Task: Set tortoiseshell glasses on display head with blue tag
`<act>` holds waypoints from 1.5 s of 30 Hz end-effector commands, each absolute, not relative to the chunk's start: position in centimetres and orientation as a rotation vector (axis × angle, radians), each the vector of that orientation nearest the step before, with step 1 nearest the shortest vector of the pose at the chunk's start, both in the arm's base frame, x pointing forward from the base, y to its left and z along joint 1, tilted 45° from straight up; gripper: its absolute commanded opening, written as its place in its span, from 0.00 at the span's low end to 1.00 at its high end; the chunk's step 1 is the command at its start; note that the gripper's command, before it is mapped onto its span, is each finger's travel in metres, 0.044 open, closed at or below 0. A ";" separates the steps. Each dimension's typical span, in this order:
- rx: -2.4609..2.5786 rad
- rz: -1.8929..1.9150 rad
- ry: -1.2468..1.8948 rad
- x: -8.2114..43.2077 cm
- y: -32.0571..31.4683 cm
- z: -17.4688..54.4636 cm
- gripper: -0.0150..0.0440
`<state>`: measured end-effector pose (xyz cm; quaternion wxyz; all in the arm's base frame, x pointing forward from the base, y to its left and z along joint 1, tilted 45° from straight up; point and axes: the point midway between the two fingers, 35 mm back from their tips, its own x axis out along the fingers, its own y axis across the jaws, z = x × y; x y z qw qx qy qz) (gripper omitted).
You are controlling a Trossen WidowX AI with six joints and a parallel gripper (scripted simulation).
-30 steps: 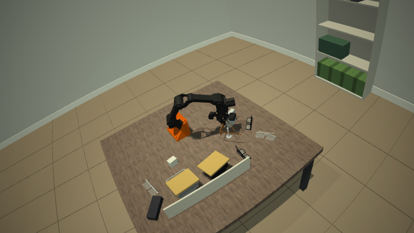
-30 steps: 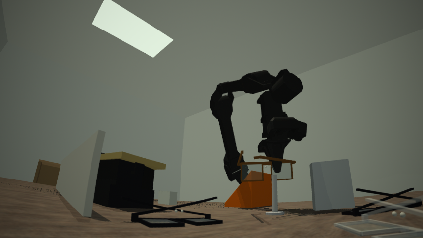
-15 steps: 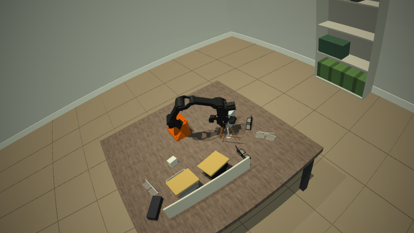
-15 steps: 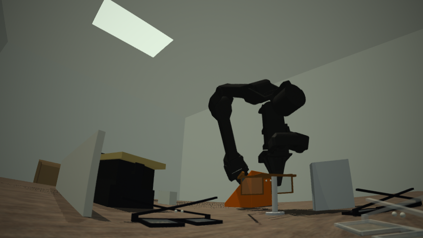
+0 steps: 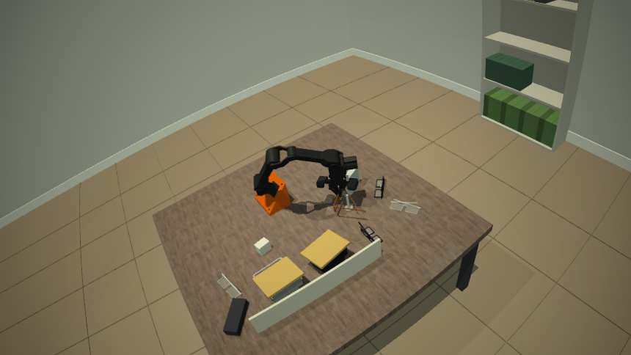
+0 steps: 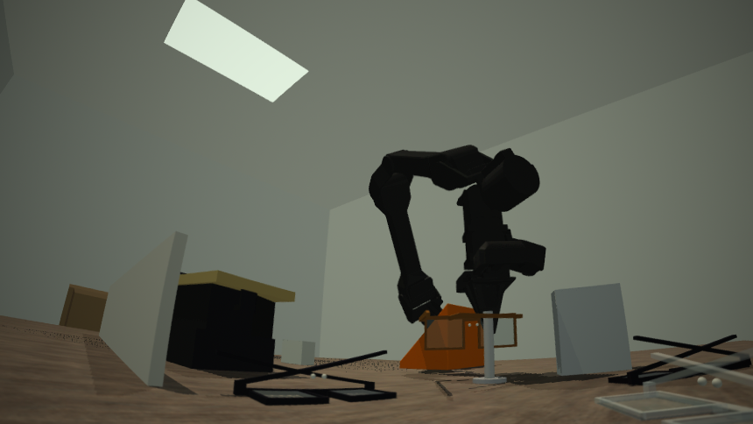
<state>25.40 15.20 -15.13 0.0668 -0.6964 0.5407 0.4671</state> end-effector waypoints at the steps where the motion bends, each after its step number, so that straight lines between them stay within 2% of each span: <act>1: -2.105 1.408 1.629 25.3 15.0 -14.9 0.25; 45: -2.105 1.408 1.631 25.0 13.2 -13.2 0.25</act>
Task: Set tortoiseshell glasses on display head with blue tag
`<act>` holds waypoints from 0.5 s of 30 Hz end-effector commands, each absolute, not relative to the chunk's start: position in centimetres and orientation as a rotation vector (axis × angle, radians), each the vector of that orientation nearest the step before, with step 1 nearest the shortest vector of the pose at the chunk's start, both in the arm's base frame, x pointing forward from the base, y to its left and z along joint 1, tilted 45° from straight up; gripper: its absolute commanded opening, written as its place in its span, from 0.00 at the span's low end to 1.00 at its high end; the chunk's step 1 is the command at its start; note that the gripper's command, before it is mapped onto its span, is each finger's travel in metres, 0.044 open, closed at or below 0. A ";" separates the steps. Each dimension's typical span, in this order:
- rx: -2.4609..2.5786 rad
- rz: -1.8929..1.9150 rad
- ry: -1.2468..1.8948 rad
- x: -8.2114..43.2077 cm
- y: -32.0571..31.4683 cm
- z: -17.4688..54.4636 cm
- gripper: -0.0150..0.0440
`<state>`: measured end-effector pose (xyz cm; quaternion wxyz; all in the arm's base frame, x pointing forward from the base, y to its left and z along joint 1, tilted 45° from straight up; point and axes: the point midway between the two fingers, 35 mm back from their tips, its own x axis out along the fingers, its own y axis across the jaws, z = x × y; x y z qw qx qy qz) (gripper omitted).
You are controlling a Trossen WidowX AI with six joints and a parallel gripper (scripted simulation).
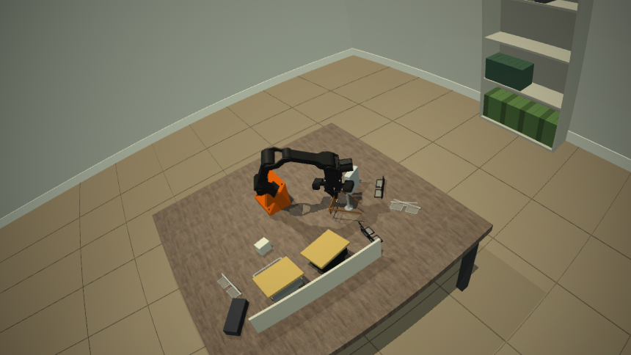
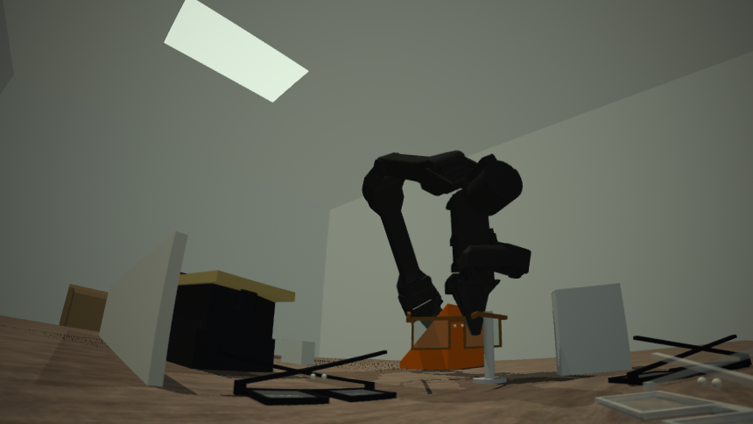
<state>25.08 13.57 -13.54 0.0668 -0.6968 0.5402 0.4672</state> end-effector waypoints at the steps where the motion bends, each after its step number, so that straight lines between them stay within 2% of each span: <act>1: -2.105 1.408 1.631 25.0 13.2 -13.2 0.25; 15: -2.106 1.408 1.632 25.1 12.4 -12.5 0.25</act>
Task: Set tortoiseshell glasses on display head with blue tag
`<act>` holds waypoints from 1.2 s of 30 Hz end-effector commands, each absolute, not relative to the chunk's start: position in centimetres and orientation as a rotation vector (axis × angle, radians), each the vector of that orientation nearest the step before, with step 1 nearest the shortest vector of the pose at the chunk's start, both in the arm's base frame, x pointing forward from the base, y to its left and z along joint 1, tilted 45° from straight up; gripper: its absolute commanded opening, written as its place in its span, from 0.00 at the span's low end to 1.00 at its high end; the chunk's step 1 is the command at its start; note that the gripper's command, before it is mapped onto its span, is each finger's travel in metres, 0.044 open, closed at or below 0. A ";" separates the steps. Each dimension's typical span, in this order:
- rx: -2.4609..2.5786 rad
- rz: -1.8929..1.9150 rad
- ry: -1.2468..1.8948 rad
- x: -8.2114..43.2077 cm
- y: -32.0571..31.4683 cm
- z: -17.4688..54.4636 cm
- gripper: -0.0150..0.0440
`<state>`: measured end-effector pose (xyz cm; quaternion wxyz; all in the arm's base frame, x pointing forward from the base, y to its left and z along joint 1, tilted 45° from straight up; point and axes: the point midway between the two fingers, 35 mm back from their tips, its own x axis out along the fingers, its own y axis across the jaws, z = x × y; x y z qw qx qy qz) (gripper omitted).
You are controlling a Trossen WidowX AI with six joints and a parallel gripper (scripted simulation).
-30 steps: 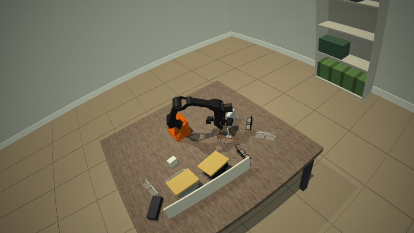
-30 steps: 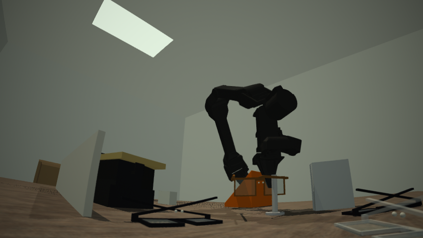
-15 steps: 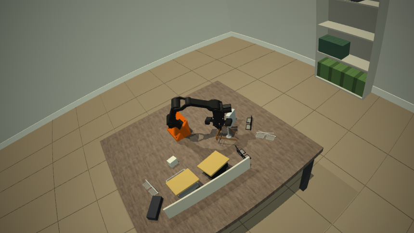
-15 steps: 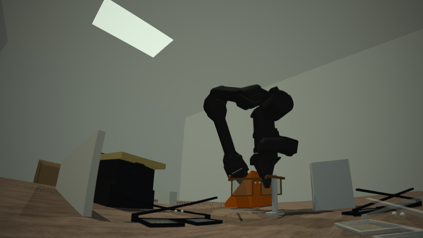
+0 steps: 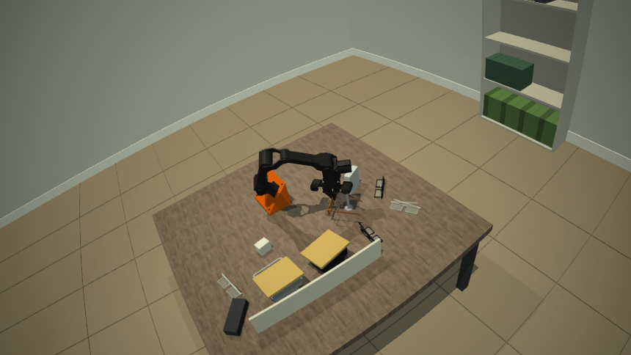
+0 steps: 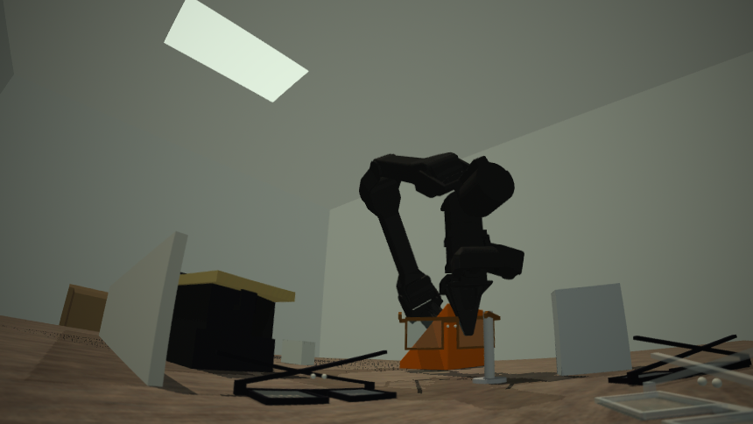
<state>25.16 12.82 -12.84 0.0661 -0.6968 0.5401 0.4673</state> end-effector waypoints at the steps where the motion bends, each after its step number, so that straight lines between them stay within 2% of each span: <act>1: -2.106 1.408 1.632 25.2 12.4 -12.4 0.25; 36: -2.106 1.407 1.633 25.8 11.1 -11.3 0.25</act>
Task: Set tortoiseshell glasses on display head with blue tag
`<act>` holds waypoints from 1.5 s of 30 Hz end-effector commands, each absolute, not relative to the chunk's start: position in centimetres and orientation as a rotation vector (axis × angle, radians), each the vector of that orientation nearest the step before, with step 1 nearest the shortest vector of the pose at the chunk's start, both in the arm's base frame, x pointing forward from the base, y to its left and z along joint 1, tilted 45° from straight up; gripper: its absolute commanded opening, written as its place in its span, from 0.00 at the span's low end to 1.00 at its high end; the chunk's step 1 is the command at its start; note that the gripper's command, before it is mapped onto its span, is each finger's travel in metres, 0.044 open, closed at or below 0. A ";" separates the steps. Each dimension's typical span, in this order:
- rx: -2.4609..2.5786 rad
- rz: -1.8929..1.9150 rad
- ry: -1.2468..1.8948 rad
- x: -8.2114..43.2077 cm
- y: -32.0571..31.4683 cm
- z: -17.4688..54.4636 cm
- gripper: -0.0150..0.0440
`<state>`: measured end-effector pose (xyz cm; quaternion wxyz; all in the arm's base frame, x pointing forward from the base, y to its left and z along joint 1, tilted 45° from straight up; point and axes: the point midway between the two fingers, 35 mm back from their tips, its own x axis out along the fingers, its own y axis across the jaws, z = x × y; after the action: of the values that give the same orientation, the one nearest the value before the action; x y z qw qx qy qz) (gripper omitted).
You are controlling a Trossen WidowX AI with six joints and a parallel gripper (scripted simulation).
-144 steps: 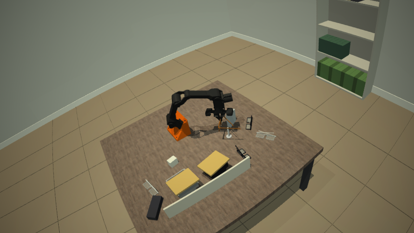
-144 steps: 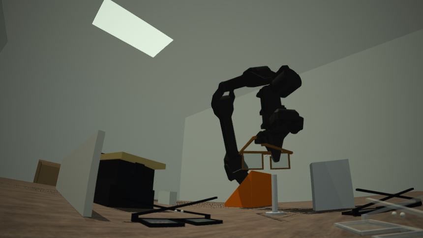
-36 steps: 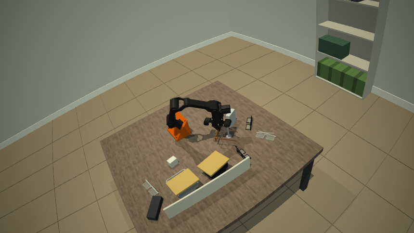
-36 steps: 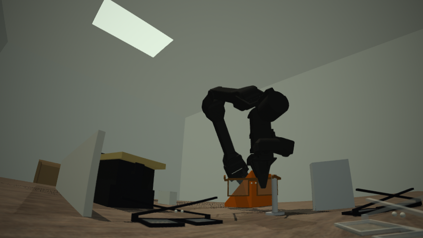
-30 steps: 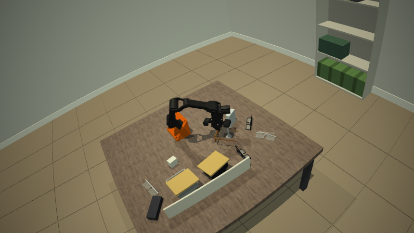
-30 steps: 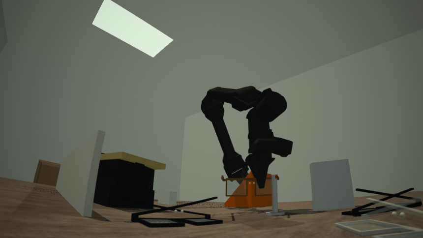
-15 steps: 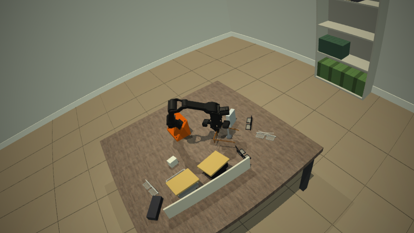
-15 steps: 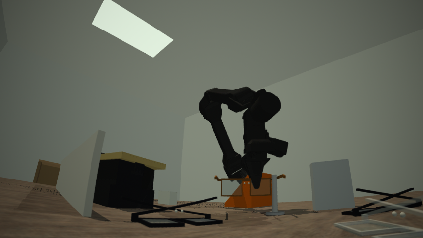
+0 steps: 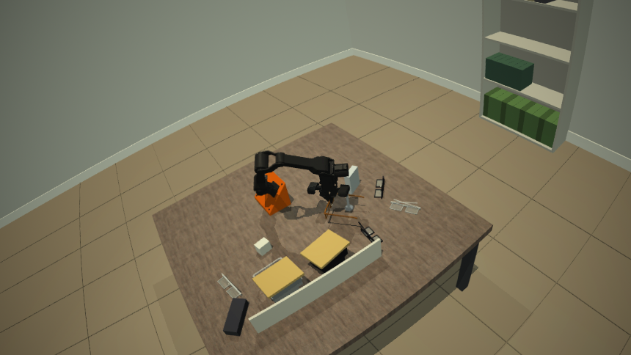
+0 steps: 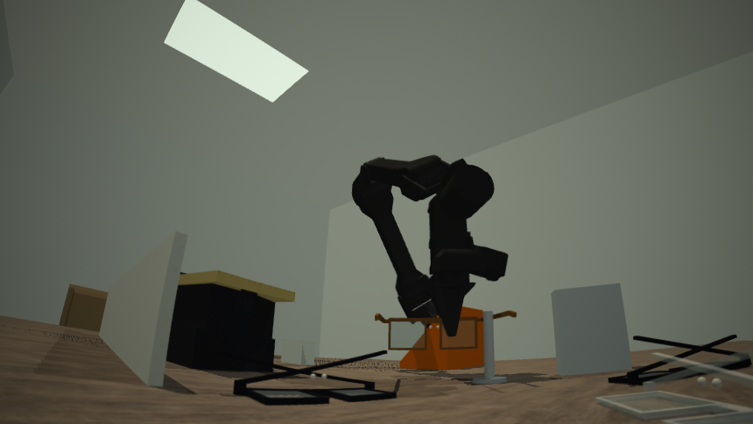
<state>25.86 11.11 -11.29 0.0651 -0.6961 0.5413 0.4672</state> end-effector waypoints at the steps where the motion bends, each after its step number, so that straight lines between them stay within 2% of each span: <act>1: -2.106 1.407 1.633 25.8 11.1 -11.3 0.25; 23: -2.106 1.408 1.633 25.3 11.7 -11.7 0.25; 35: -2.104 1.410 1.631 25.2 16.0 -7.7 0.25; 45: -2.134 1.476 1.606 25.8 14.9 -6.2 0.25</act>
<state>25.31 15.64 -7.44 0.0542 -0.6976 0.5338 0.4749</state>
